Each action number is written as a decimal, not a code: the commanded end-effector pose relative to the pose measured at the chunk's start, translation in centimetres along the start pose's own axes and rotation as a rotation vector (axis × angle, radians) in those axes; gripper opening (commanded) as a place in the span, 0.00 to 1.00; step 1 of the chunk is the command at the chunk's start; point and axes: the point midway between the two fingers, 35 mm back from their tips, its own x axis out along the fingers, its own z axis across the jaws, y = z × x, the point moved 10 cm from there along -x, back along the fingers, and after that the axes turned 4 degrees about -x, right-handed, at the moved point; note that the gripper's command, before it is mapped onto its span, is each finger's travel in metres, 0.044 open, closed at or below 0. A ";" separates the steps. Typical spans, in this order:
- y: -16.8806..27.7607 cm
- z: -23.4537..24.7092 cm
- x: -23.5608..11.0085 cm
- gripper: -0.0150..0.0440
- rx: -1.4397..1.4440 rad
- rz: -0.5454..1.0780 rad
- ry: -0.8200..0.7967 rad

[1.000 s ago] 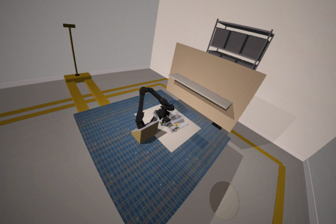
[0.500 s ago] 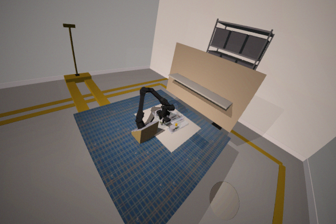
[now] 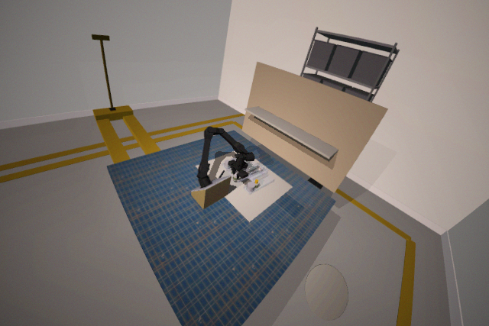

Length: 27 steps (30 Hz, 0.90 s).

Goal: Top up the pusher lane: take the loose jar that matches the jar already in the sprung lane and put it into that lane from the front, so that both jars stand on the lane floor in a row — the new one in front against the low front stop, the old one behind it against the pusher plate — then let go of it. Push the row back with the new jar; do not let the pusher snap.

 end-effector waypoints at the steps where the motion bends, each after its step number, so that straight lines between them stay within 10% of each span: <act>1: -0.8 0.1 -0.3 0.25 -0.017 -0.022 0.000; 27: -2.1 0.1 -0.4 0.25 -0.017 -0.023 0.000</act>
